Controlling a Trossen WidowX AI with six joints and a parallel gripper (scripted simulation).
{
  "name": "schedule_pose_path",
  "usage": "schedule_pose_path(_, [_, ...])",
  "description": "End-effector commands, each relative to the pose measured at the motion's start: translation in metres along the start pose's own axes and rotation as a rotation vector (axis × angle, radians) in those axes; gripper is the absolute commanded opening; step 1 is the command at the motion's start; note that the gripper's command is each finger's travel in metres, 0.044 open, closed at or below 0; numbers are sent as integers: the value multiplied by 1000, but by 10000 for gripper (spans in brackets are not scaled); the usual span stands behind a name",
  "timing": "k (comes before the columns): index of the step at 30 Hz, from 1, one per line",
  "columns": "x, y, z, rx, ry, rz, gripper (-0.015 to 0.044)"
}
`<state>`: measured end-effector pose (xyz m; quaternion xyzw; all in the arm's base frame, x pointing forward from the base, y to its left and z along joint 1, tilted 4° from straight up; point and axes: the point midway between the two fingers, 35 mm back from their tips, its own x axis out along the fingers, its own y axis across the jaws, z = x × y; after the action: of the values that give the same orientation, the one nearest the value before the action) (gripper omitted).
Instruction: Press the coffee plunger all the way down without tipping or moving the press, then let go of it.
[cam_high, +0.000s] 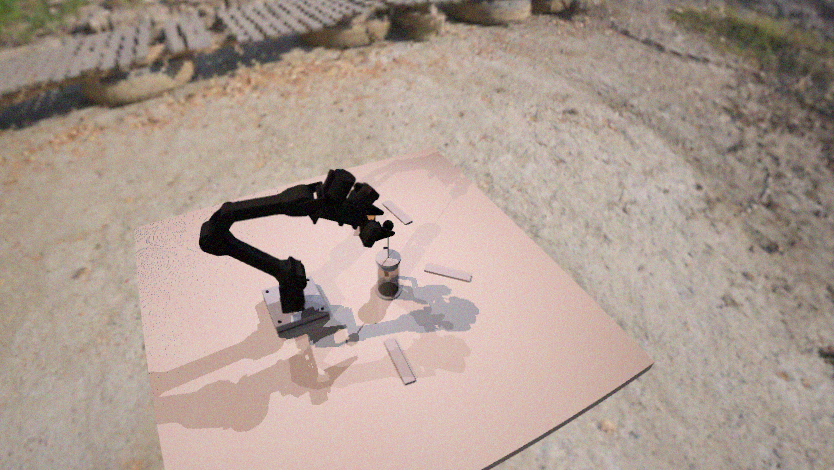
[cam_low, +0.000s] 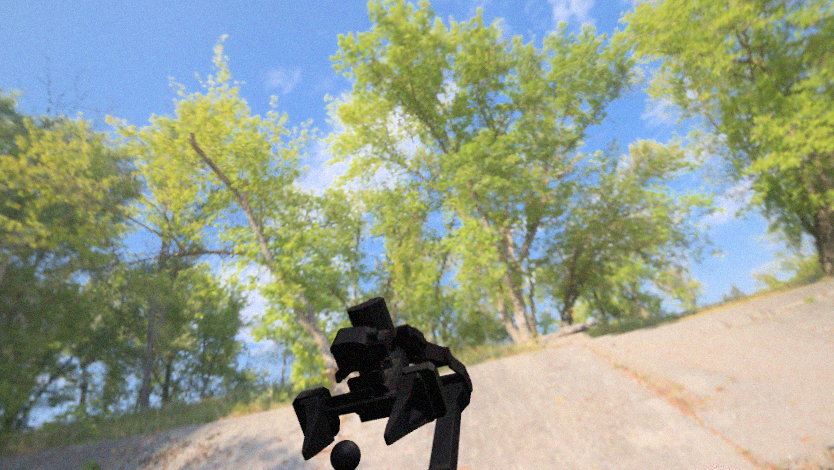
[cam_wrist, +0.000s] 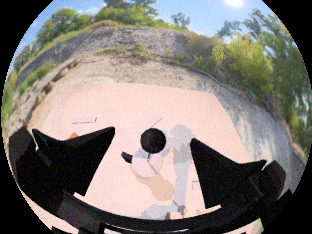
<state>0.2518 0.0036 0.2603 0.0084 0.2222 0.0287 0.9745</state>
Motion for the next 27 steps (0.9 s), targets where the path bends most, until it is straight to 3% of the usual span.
schedule_pose_path(1, [7, 0, -2, 5, 6, -3, 440])
schedule_pose_path(2, [7, 0, -2, 5, 6, -3, 440])
schedule_pose_path(14, [7, 0, -2, 5, 6, -3, 125])
schedule_pose_path(27, [9, 0, -4, 5, 5, -3, 120])
